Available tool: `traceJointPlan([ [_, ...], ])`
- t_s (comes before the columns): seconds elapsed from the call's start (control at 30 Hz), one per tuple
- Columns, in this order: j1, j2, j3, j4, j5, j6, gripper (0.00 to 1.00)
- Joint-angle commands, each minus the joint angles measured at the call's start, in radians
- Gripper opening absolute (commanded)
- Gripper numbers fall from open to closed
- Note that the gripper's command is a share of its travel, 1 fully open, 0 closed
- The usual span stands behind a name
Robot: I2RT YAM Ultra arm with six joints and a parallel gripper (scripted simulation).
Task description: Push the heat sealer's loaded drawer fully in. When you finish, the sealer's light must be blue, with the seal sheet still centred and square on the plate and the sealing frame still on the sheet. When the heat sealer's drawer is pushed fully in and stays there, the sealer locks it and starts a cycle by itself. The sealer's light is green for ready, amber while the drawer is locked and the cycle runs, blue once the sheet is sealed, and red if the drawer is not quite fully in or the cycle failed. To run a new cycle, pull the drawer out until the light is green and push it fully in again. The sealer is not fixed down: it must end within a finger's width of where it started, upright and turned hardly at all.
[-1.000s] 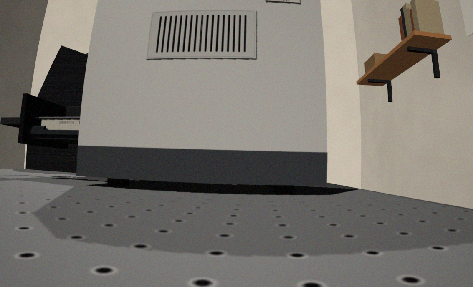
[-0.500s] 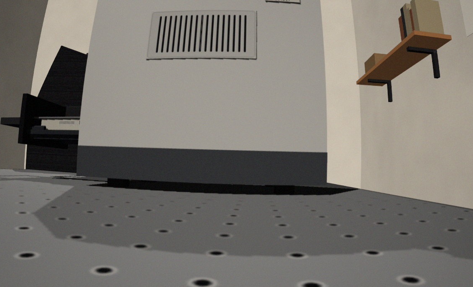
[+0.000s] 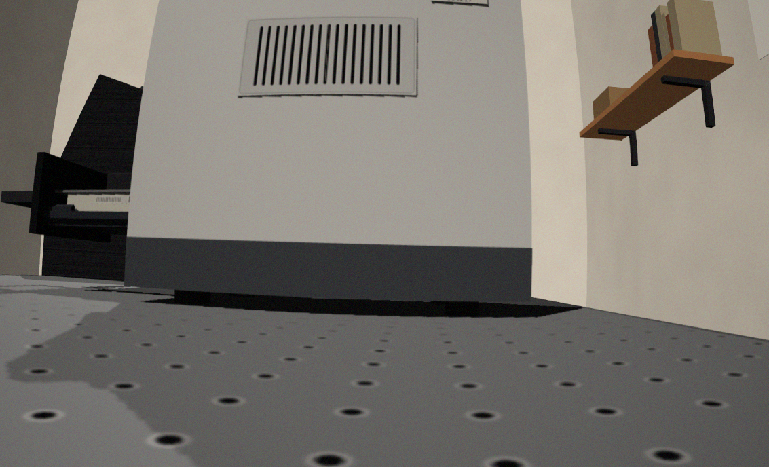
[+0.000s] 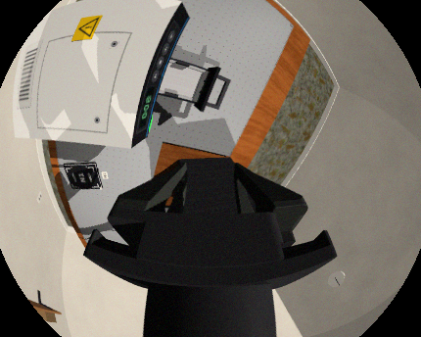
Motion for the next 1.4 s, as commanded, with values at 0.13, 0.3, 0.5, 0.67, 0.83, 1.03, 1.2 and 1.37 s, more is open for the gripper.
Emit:
traceJointPlan([
  [0.13, -0.091, -0.004, 0.044, -0.033, -0.018, -0.043, 0.45],
  [0.3, -0.159, 0.019, 0.059, -0.051, -0.036, -0.024, 0.45],
  [0.5, -0.165, 0.01, 0.064, -0.055, -0.036, -0.046, 0.45],
  [0.67, -0.17, 0.011, 0.065, -0.055, -0.03, -0.046, 0.45],
  [0.83, -0.17, 0.011, 0.065, -0.055, -0.03, -0.043, 0.45],
  [1.03, -0.17, 0.011, 0.065, -0.055, -0.03, -0.043, 0.45],
  [1.2, -0.17, 0.011, 0.065, -0.055, -0.03, -0.043, 0.45],
  [1.37, -0.17, 0.011, 0.065, -0.055, -0.03, -0.043, 0.45],
])
